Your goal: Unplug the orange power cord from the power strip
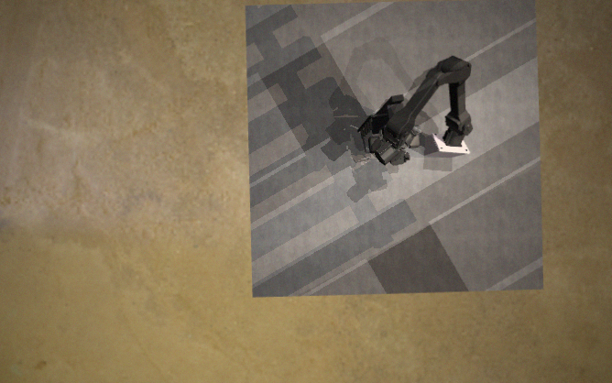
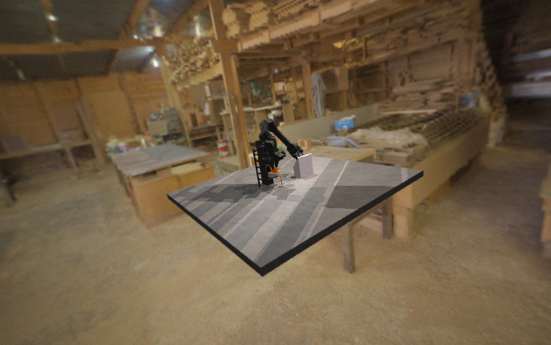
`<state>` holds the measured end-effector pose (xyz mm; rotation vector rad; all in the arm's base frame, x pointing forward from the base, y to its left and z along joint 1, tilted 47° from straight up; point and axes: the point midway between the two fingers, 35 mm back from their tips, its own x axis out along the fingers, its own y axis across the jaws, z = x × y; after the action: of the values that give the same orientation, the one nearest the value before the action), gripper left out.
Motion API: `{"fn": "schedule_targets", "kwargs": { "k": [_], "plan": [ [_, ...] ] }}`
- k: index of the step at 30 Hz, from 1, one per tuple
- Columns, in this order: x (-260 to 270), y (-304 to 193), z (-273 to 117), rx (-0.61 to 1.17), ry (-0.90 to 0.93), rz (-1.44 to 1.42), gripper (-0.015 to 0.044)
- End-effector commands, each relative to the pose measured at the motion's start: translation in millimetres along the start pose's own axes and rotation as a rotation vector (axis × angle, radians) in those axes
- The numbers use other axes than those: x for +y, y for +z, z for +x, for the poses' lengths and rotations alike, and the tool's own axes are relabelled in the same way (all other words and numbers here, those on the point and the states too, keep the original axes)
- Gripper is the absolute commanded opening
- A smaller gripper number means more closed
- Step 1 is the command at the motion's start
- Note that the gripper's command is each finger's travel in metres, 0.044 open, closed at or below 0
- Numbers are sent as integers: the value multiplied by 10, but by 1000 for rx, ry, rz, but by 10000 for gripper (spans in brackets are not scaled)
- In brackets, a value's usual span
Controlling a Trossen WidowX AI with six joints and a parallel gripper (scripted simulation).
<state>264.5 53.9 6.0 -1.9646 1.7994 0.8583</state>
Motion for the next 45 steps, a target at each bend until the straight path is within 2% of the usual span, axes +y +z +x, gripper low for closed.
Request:
{"fn": "schedule_targets", "kwargs": {
  "k": [1, 7, 13, 32, 45],
  "plan": [
    [-5, 385, -121, -82, -12, -13, 0],
    [4, 480, -146, -82, -13, -14, 0],
    [20, 366, -92, -78, -2, -10, 157],
    [20, 362, -172, -76, -12, -15, 160],
    [14, 168, -158, -76, -12, -15, 160]
  ]
}}
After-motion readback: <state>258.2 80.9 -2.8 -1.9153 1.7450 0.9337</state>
